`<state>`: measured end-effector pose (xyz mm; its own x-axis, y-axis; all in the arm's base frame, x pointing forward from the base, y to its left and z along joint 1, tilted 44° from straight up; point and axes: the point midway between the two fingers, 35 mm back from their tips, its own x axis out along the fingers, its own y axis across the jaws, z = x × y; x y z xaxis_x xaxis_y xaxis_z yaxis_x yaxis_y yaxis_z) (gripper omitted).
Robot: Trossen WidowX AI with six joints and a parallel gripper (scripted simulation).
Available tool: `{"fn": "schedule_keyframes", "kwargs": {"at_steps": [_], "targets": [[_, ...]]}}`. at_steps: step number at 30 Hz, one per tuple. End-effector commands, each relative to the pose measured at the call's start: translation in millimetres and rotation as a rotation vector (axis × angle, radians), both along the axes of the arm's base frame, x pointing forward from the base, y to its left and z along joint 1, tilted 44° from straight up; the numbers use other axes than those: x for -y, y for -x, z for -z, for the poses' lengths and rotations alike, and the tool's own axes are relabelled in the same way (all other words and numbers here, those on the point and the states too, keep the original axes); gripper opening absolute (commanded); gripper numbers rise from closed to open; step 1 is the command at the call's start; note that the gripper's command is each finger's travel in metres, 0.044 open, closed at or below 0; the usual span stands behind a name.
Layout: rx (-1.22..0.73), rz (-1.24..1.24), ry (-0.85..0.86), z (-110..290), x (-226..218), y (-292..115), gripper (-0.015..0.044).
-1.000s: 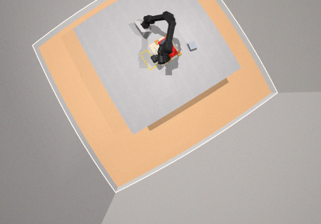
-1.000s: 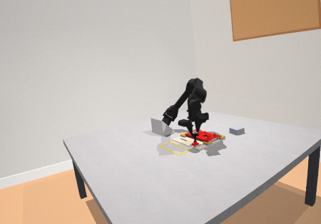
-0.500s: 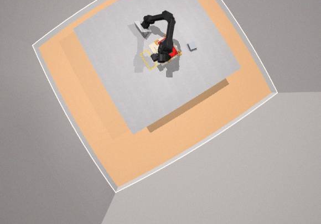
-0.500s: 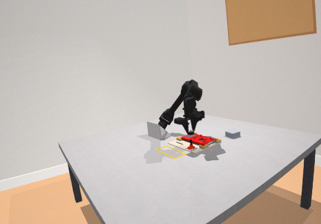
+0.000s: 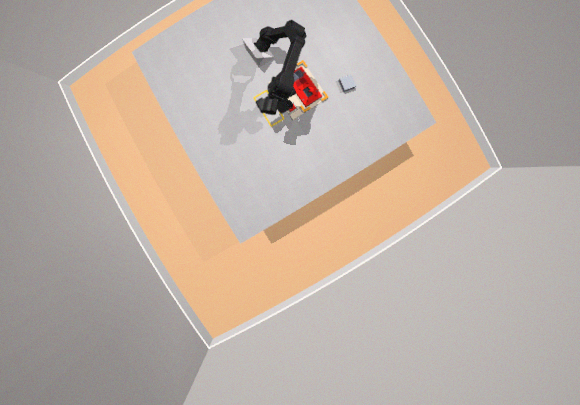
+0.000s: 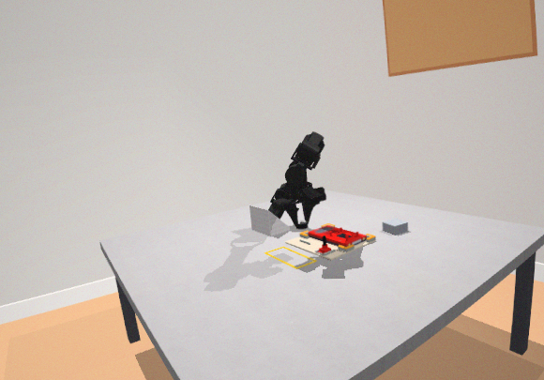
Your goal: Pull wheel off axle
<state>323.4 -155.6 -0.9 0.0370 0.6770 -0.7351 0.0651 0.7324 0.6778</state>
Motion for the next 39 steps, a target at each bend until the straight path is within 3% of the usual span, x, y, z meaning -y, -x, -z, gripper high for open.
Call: {"fn": "schedule_keyframes", "kwargs": {"at_steps": [1,10,38,39], "targets": [[-0.002,-0.005,-0.002,15,14,17,0.0000],[0.000,-0.007,-0.004,30,25,32,0.0000],[0.002,-0.007,-0.007,103,-44,29,0.0000],[0.003,-0.020,-0.005,101,-43,28,0.0026]]}}
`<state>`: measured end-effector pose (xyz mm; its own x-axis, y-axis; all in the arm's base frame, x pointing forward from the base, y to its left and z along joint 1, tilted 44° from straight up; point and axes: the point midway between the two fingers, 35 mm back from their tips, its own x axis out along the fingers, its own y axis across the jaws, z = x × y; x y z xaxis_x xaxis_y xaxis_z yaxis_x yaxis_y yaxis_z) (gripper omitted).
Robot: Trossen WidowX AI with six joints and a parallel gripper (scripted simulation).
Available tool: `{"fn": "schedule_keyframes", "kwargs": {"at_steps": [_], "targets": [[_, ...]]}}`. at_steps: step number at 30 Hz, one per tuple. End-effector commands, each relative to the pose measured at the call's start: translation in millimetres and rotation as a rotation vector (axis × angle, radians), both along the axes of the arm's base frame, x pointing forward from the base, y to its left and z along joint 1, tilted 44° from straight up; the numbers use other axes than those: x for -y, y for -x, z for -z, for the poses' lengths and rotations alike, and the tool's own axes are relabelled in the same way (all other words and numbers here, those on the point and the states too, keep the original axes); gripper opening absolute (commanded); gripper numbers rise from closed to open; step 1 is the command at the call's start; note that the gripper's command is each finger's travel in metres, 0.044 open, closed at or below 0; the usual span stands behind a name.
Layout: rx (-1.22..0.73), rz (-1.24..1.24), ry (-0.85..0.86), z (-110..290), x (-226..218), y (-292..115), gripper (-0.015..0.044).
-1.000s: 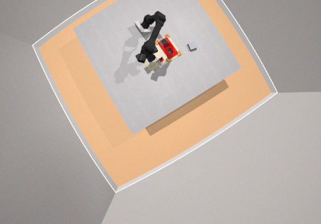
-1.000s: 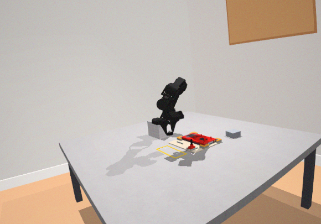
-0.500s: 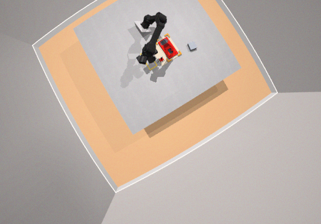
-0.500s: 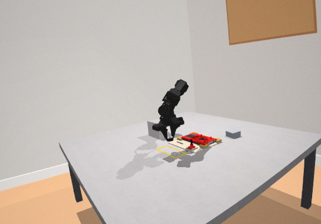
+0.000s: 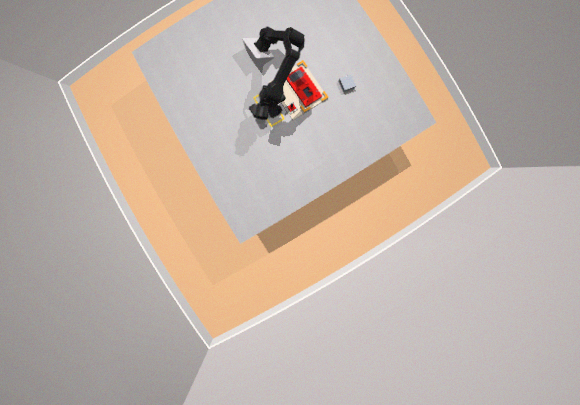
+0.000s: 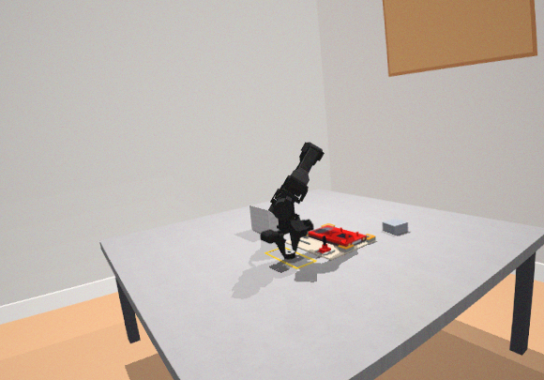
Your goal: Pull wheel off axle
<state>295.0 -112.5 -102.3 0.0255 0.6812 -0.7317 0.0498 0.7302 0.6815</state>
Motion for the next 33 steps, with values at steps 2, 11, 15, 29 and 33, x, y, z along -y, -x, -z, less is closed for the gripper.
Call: {"fn": "schedule_keyframes", "kwargs": {"at_steps": [2,11,15,29,33], "targets": [[0.001,0.000,0.000,0,0,0,0.0079],[0.001,0.001,0.000,-5,5,-1,0.0300],[0.000,0.008,0.001,-29,29,0,0.0300],[-0.008,0.013,0.000,-98,44,78,0.0440],[-0.007,0.012,-0.001,-103,43,85,0.0440]]}}
